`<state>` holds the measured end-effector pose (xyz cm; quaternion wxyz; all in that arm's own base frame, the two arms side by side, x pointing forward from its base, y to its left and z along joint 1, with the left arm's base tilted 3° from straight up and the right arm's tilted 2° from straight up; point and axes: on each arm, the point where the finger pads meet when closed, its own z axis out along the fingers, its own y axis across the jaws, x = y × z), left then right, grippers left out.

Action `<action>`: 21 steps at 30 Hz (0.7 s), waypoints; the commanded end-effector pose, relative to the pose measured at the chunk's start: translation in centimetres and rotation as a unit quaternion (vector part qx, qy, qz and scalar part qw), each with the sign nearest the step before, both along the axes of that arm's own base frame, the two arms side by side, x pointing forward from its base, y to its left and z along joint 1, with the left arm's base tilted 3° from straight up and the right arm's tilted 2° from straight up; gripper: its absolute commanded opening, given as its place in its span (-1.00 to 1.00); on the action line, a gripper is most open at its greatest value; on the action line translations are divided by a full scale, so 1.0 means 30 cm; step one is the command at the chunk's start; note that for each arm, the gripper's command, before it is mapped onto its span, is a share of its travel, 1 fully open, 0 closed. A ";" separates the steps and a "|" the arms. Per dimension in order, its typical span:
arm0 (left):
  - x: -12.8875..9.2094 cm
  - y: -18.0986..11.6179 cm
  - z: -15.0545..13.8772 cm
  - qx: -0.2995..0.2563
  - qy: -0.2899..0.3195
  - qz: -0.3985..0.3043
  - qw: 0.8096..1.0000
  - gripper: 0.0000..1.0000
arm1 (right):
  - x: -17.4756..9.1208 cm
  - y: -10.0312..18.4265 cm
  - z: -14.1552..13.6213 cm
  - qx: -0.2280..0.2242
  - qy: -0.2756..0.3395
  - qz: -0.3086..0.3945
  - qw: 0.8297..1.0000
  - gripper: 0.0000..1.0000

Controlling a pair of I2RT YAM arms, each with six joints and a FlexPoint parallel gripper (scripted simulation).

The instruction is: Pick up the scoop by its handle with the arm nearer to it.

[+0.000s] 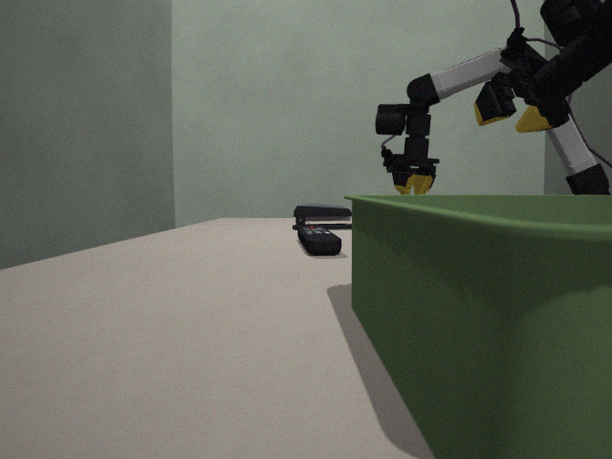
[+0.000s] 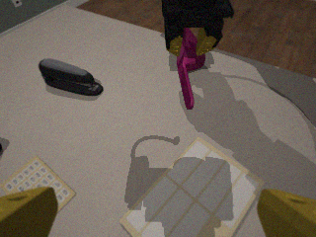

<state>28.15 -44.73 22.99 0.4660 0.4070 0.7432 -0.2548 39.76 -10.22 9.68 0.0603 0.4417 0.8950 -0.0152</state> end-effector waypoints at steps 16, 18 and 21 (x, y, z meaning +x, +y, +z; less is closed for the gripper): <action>-0.061 -0.063 -0.012 -0.036 -0.016 -0.051 0.998 1.00 | -0.016 0.066 -0.086 0.023 0.041 0.029 0.998 -0.24; -0.063 -0.066 -0.034 -0.033 -0.013 -0.051 0.998 1.00 | -0.017 0.069 -0.109 0.024 0.045 0.030 0.998 -0.24; -0.064 -0.061 -0.029 -0.036 -0.016 -0.046 0.998 1.00 | -0.015 0.074 -0.129 0.024 0.047 0.029 0.998 -0.24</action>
